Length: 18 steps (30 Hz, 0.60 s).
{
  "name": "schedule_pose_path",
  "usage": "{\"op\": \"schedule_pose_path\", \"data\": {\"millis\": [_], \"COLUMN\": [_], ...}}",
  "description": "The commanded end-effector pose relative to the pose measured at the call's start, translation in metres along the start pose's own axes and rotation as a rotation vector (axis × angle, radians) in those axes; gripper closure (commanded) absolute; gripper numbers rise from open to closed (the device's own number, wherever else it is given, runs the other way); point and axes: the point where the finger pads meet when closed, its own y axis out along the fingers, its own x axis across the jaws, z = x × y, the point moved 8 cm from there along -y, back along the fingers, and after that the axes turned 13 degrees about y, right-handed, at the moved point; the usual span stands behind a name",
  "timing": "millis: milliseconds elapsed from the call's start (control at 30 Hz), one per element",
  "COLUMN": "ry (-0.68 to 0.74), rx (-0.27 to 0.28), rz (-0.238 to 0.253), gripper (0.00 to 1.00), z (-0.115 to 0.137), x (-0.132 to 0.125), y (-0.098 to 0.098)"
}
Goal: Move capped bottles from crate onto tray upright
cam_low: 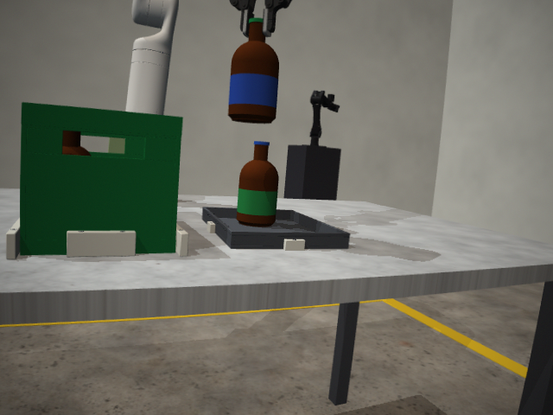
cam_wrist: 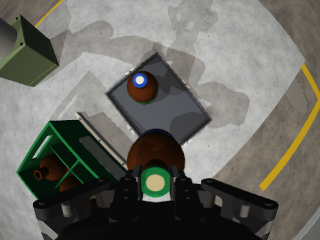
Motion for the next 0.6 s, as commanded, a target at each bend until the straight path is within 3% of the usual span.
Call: {"op": "schedule_pose_path", "data": {"millis": [0,567], "ry": [-0.008,-0.008], "rx": [0.000,0.000], "rz": [-0.002,-0.002], "gripper": [1.00,1.00], "z": [0.006,0.029], "x": [0.004,0.019], "y": [0.000,0.000]}}
